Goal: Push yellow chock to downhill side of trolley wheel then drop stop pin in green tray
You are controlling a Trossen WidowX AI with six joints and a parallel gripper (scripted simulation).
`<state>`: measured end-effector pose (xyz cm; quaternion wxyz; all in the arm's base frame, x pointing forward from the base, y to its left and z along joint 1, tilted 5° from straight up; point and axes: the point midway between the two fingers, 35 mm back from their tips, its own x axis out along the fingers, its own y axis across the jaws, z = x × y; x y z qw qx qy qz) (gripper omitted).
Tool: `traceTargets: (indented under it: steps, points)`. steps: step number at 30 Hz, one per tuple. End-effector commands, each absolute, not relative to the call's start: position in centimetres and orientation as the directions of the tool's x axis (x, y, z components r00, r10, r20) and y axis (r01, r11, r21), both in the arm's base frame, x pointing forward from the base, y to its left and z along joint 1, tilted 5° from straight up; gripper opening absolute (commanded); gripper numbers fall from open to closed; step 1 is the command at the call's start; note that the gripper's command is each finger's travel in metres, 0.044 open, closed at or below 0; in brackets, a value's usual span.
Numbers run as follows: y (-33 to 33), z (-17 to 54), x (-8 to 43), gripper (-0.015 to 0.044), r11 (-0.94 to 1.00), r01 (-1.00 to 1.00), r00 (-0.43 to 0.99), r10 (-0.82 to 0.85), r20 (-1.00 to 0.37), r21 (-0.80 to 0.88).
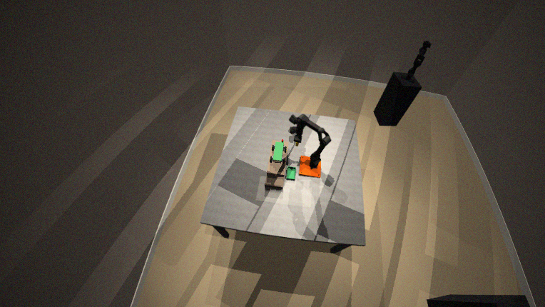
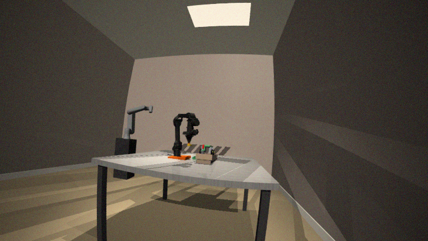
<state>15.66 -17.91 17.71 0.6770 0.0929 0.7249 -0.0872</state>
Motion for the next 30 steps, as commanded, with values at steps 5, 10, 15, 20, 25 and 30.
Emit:
traceTargets:
  steps: [5,10,15,20,25,30]
  points:
    - [-17.96,17.75,15.62,0.0000,1.000,-0.012,-0.069,0.014,-0.998,0.015]
    - [-17.96,17.75,15.62,0.0000,0.983,-0.183,-0.069,0.015,-0.998,0.027]
    - [-17.96,17.75,15.62,0.0000,0.937,-0.348,-0.069,0.015,-0.998,0.038]
    - [-17.96,17.75,15.62,0.0000,0.863,-0.503,-0.069,0.015,-0.998,0.048]
    - [-17.96,17.75,15.62,0.0000,0.764,-0.643,-0.069,0.015,-0.998,0.056]
    - [-17.96,17.75,15.62,0.0000,0.642,-0.764,-0.069,0.015,-0.998,0.062]
